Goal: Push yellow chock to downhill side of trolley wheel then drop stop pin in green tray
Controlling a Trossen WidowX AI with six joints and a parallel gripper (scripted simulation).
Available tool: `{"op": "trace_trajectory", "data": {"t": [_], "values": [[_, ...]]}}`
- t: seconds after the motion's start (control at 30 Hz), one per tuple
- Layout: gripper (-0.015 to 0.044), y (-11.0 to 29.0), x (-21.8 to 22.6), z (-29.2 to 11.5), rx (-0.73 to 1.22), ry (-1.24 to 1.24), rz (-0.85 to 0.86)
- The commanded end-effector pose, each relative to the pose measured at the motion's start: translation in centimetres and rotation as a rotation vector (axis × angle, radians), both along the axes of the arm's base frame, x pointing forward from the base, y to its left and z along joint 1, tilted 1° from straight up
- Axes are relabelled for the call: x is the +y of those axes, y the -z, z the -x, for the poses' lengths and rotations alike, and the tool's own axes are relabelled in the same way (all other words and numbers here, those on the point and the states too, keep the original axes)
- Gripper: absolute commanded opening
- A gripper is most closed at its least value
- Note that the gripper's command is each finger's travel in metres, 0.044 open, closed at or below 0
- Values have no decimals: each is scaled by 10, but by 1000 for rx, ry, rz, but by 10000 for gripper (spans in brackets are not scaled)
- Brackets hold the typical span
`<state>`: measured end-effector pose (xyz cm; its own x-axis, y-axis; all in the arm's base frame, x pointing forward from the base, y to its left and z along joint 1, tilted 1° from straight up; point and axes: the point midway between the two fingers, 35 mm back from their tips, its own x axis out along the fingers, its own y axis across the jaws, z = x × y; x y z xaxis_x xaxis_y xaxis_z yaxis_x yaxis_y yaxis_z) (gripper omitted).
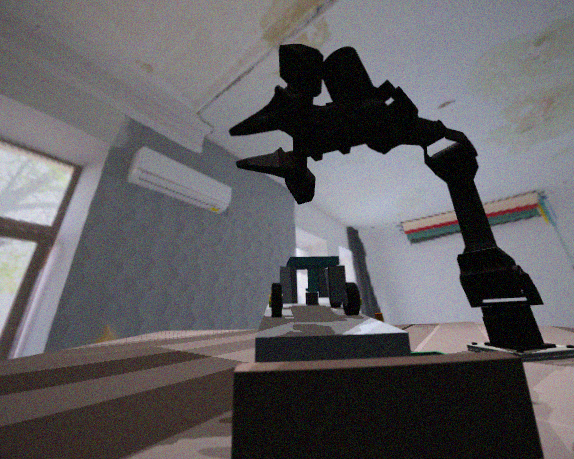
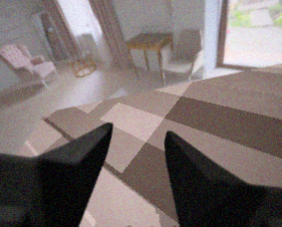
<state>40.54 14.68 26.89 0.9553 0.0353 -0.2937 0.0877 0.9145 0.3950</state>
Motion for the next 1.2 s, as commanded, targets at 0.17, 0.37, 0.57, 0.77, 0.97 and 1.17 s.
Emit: {"op": "trace_trajectory", "data": {"t": [0.17, 0.37, 0.57, 0.77, 0.97, 1.17], "values": [[190, 12, -79, -7, 125, 42, 304], [190, 23, -135, -3, 245, 48, 480], [190, 35, -187, 11, 386, 24, 642], [190, 46, -234, 35, 535, -28, 775], [190, 57, -276, 66, 685, -109, 876], [190, 59, -299, 106, 823, -256, 998]]}}
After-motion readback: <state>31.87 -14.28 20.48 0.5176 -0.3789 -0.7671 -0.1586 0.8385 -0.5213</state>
